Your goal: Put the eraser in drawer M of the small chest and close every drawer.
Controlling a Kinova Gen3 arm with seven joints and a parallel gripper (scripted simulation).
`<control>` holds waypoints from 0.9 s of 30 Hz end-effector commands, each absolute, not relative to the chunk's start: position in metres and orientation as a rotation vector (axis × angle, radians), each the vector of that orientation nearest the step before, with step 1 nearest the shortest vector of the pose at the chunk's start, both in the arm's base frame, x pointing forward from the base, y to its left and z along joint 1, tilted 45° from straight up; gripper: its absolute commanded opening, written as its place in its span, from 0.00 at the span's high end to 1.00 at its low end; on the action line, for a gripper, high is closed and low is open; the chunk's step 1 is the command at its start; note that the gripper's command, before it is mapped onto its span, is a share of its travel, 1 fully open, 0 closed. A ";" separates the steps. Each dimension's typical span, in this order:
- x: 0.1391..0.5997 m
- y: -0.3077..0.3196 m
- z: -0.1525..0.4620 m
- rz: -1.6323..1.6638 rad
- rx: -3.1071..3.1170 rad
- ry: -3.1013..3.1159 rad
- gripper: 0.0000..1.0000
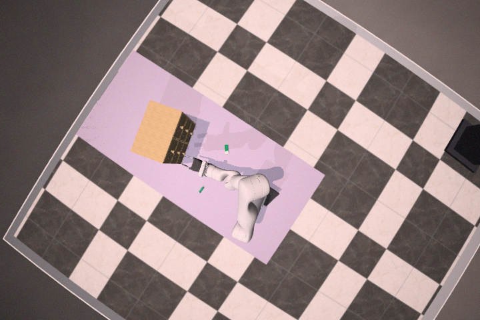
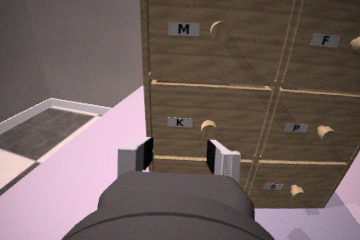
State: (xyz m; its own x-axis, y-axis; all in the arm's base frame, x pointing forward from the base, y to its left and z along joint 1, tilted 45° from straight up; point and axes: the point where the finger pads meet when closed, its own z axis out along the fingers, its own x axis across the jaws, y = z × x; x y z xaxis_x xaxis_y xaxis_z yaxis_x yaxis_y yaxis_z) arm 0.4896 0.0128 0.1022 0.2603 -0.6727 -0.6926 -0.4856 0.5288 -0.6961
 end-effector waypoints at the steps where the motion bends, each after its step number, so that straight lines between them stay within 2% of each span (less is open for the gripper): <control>1: 0.489 0.019 0.101 -0.169 -1.082 1.379 0.00; 27: 0.494 0.025 0.096 -0.235 -1.001 1.356 0.00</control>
